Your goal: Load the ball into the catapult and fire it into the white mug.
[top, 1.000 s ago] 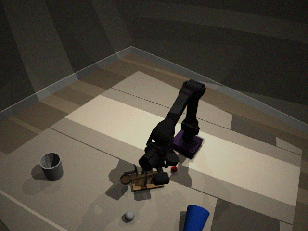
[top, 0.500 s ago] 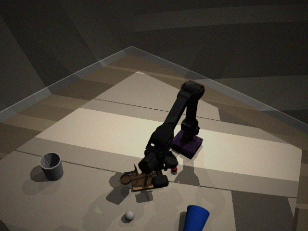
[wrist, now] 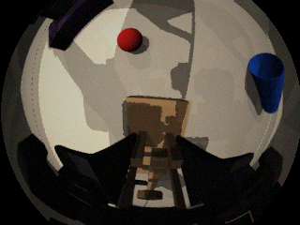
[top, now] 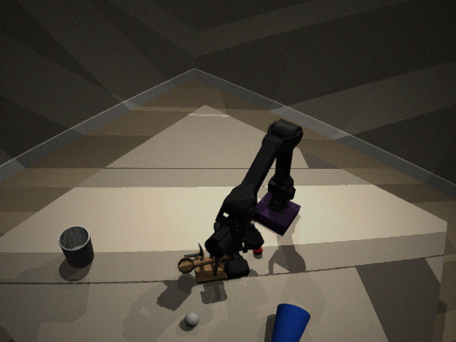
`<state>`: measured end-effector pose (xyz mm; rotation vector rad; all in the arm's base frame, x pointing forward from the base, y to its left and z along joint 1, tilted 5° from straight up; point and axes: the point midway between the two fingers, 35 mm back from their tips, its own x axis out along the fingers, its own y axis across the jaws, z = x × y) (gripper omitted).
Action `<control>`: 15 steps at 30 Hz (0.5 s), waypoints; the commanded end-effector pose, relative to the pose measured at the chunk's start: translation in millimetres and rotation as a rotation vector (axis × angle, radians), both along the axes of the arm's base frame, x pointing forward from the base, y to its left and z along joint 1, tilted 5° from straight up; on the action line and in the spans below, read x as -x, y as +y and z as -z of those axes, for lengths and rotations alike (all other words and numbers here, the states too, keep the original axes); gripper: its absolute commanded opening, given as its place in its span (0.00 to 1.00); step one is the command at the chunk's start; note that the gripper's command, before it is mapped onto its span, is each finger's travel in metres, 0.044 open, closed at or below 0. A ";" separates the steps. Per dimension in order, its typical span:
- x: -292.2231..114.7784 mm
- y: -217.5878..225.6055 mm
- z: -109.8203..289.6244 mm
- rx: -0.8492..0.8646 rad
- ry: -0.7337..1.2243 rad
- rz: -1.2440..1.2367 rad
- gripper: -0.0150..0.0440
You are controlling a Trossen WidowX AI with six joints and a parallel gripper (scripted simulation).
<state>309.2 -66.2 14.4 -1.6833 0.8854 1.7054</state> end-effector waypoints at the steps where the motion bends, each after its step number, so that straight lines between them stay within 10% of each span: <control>1: -1.0 0.4 -0.4 -0.002 -0.005 0.000 0.51; 9: -2.4 2.3 -47.2 0.000 -0.001 0.000 0.25; 15: -2.2 -1.4 -50.3 0.001 -0.001 0.022 0.25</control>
